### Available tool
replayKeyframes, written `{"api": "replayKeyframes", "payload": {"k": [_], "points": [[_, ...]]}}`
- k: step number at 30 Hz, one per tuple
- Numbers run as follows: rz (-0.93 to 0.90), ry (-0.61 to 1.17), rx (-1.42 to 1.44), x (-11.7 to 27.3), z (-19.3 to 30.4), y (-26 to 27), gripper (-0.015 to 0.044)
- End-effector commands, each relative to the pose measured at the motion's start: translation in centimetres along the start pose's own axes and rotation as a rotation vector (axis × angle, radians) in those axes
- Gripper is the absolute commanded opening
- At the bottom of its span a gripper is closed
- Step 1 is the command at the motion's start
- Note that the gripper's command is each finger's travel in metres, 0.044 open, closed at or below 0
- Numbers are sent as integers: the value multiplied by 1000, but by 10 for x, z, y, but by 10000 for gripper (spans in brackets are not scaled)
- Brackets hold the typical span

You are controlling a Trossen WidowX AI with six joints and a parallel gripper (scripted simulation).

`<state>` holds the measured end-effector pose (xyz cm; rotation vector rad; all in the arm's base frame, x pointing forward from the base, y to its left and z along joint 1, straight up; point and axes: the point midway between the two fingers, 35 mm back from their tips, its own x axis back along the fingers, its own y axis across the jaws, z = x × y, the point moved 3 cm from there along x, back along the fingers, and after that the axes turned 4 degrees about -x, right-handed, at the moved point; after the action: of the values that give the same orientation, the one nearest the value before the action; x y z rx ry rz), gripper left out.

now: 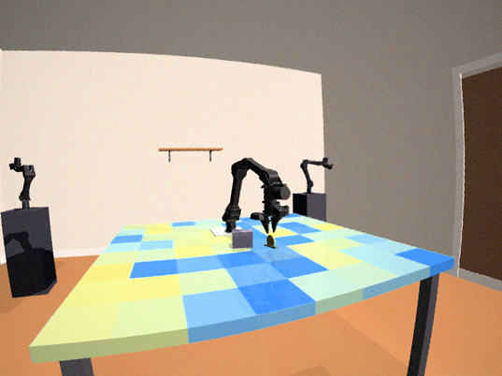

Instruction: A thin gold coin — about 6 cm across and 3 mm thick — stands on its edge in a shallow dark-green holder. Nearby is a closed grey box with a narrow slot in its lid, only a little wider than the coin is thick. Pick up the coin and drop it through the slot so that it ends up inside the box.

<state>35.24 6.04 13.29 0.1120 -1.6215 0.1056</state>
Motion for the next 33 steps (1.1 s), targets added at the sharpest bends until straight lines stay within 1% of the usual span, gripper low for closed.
{"api": "replayKeyframes", "payload": {"k": [1,30,33], "points": [[-4,9,4,-8,1,0,161],[-4,9,4,-53,2,0,161],[-4,9,4,-53,2,0,82]]}}
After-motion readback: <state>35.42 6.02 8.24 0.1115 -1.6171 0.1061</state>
